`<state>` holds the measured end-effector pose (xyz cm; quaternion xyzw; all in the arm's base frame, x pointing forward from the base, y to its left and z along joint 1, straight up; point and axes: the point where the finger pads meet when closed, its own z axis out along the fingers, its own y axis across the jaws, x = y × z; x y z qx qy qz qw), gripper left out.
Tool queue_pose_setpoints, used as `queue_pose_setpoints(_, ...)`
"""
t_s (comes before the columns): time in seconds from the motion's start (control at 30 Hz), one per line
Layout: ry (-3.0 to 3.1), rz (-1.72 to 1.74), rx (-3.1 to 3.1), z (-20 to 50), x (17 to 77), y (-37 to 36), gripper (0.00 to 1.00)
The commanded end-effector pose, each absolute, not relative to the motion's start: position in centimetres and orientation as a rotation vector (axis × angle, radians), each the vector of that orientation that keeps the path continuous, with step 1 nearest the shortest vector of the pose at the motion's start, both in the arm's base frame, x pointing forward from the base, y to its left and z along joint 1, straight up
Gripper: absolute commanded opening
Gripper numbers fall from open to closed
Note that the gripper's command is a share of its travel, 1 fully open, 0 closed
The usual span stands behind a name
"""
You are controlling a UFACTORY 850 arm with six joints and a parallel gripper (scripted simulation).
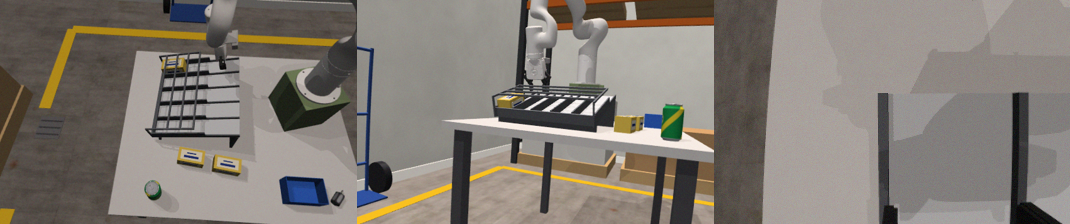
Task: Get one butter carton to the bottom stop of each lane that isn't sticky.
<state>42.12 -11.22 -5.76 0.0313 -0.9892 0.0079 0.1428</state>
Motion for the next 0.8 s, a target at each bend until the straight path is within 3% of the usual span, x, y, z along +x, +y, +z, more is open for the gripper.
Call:
queue_pose_setpoints(0.0,-2.855,0.023,0.090,-5.71,42.20,-11.24,0.77)
queue_pose_setpoints(0.77,-2.855,0.023,0.090,-5.71,42.20,-11.24,0.80)
